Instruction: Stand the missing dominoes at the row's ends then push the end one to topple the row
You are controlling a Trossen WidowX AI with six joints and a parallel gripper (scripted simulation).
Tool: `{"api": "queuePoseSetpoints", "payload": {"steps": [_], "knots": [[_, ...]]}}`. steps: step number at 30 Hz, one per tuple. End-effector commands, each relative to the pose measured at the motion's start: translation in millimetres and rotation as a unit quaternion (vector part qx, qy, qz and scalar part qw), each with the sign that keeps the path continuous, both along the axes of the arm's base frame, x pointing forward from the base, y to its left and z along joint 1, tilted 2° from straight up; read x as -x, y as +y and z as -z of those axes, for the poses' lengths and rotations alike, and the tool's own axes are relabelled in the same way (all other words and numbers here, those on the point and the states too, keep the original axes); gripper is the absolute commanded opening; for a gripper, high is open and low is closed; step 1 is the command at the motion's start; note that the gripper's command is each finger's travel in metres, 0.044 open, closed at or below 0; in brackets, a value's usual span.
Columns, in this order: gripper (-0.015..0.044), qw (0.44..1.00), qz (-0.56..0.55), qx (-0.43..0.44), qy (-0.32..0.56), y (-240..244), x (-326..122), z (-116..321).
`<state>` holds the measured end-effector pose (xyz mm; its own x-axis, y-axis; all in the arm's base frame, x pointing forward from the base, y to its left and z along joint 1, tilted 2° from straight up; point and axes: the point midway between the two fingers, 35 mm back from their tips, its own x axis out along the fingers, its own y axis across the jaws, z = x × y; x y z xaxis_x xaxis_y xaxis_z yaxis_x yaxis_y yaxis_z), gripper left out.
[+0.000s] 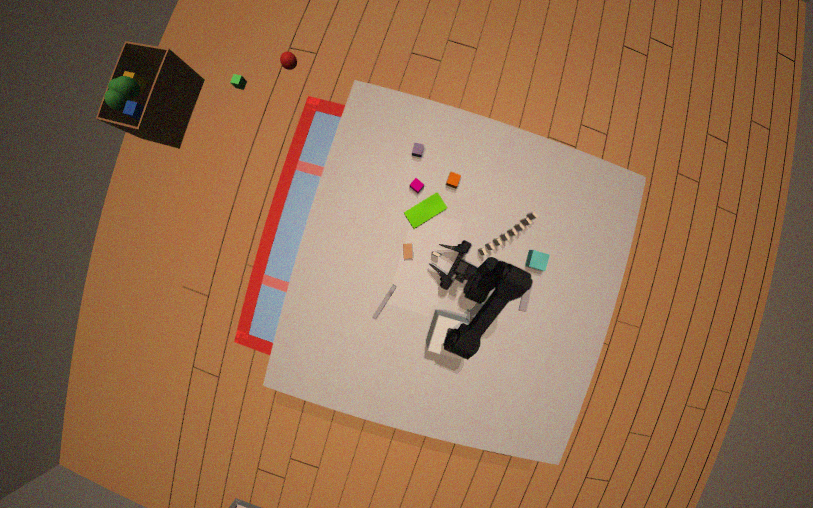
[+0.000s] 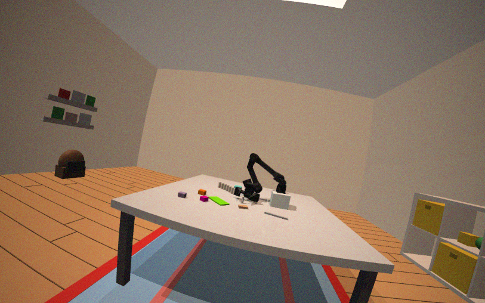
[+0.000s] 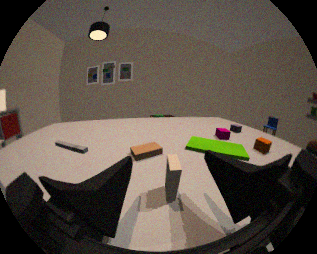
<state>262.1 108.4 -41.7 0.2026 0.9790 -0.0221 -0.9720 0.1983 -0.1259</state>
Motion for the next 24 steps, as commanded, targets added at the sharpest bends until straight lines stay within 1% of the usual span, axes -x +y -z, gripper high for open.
{"api": "queuePoseSetpoints", "payload": {"steps": [1, 6, 11, 13, 17, 20, 24], "knots": [[0.0440, 1.000, 0.002, 0.002, -0.002, -0.1, -1.1, -5.1], [0.0440, 1.000, 0.000, 0.000, 0.000, 0.9, 1.1, -44.6], [0.0440, 1.000, 0.002, 0.001, 0.008, 1.7, 0.1, -49.1], [0.0440, 0.997, 0.023, 0.010, 0.070, 7.0, -15.2, -43.6], [0.0440, 0.963, 0.089, 0.048, 0.252, 24.4, -53.1, -27.8], [0.0440, 0.913, 0.144, 0.086, 0.372, 37.2, -70.9, -18.8], [0.0440, 0.822, 0.228, 0.146, 0.501, 50.5, -78.9, -14.2]]}}
